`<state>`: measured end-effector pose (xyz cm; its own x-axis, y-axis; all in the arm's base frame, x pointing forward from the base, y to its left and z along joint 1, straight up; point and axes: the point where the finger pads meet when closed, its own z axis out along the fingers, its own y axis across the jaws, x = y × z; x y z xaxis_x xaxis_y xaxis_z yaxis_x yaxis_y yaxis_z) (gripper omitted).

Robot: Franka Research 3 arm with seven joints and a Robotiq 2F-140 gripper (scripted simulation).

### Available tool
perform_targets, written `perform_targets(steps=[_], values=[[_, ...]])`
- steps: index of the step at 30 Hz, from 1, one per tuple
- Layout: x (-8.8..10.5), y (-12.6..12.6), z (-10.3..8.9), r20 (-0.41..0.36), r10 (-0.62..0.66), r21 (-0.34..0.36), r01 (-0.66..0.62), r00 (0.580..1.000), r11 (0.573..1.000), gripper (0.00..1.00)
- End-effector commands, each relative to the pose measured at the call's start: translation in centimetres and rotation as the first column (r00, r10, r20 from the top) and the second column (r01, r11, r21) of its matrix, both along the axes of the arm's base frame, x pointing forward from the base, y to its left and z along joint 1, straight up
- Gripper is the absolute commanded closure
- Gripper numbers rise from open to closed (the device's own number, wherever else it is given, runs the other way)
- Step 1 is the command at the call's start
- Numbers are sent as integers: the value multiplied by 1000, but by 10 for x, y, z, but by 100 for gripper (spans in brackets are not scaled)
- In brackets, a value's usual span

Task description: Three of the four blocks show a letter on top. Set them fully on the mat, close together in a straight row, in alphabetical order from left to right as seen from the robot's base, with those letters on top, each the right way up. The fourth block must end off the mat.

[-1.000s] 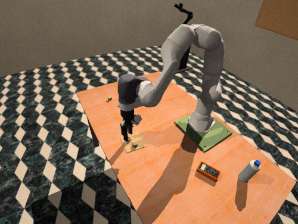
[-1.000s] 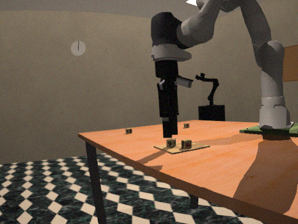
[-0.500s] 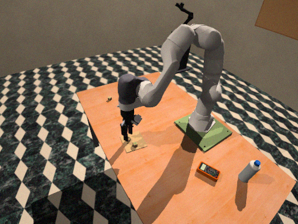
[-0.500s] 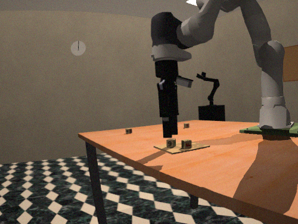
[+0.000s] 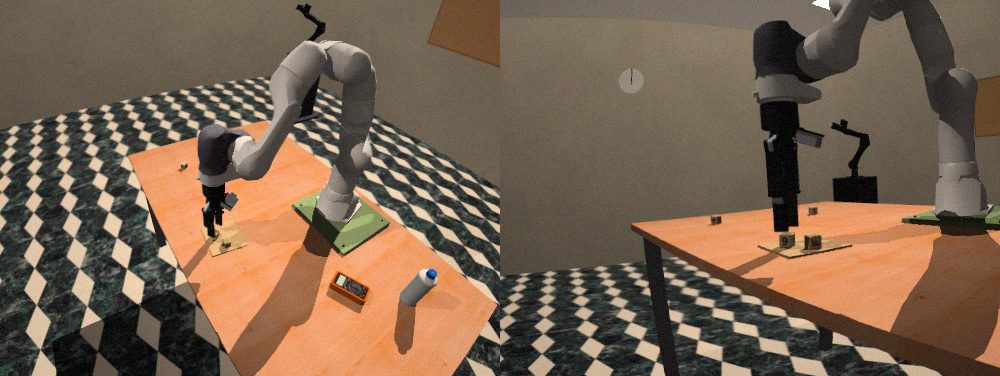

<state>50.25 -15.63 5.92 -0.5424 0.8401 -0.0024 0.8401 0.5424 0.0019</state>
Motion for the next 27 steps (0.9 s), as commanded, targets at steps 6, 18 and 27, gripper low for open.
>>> perform_targets(steps=[6, 18, 27], values=[[1, -1, -7, 3, -3, -2, 3, 1000, 1000, 57], [2, -1, -26, 3, -3, -2, 3, 1000, 1000, 57], [2, -1, -31, 3, -3, -2, 3, 1000, 1000, 57]])
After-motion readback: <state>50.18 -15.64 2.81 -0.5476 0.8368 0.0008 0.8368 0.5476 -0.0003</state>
